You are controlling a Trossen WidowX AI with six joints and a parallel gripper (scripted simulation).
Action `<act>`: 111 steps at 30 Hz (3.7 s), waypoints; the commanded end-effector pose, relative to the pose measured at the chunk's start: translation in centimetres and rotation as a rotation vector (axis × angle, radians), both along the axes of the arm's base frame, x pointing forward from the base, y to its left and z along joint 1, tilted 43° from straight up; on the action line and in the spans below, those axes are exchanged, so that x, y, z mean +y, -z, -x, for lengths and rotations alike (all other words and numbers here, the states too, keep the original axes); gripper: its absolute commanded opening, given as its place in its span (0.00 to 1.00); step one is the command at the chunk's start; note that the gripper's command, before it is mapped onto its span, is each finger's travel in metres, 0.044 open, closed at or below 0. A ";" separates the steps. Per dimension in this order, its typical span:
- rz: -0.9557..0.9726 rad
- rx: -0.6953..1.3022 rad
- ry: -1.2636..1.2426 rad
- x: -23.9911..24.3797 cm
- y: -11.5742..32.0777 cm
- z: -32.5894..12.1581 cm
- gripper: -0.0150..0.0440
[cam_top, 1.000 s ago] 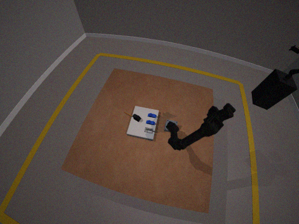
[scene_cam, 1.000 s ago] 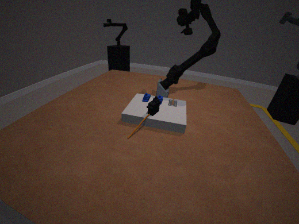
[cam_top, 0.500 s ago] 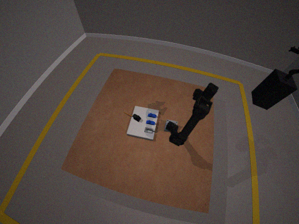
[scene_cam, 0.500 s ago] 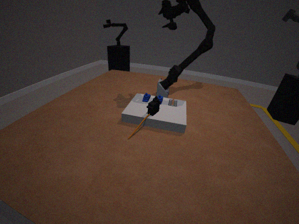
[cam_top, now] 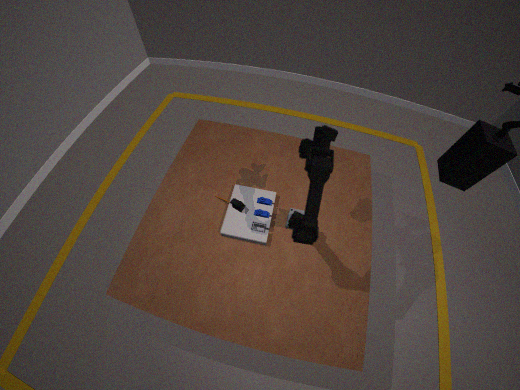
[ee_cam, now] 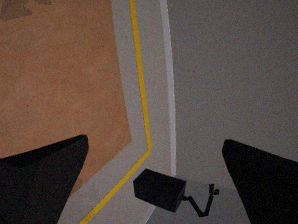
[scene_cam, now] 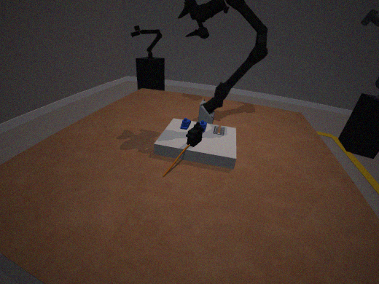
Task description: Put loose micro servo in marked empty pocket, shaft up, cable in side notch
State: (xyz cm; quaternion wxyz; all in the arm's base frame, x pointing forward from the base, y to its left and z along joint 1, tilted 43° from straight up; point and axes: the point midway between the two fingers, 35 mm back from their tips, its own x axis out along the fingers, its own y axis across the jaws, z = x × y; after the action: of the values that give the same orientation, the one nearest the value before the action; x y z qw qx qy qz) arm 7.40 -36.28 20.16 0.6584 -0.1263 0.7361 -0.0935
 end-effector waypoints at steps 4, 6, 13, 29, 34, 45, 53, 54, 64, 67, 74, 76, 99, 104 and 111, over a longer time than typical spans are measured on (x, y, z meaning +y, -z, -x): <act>-0.129 -0.113 -0.033 2.9 2.8 -7.3 1.00; -0.157 -0.123 -0.038 3.8 3.4 -8.8 1.00; -0.329 -0.198 -0.038 8.5 5.9 -15.3 1.00; -0.748 -0.145 0.043 23.5 10.4 -24.9 1.00; -0.870 -0.072 0.106 28.6 11.4 -26.3 1.00; -1.018 0.087 0.222 36.5 12.4 -26.9 1.00; -1.018 0.087 0.222 37.4 13.3 -26.7 1.00; -1.019 0.087 0.221 37.7 13.6 -26.6 1.00; -1.019 0.086 0.221 38.6 14.6 -26.4 1.00; -1.019 0.086 0.221 38.9 14.9 -26.4 1.00; -1.020 0.086 0.221 39.5 15.7 -26.2 1.00; -1.020 0.086 0.221 39.6 15.7 -26.2 0.96; -1.019 0.086 0.221 38.5 14.5 -26.4 0.25; -1.019 0.087 0.222 37.6 13.4 -26.5 0.25; -1.019 0.087 0.222 37.5 13.5 -26.3 0.25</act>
State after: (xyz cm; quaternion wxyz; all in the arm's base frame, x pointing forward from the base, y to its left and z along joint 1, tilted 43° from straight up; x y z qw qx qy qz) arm 33.99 1.43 6.67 0.5914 0.2869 0.7231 0.2121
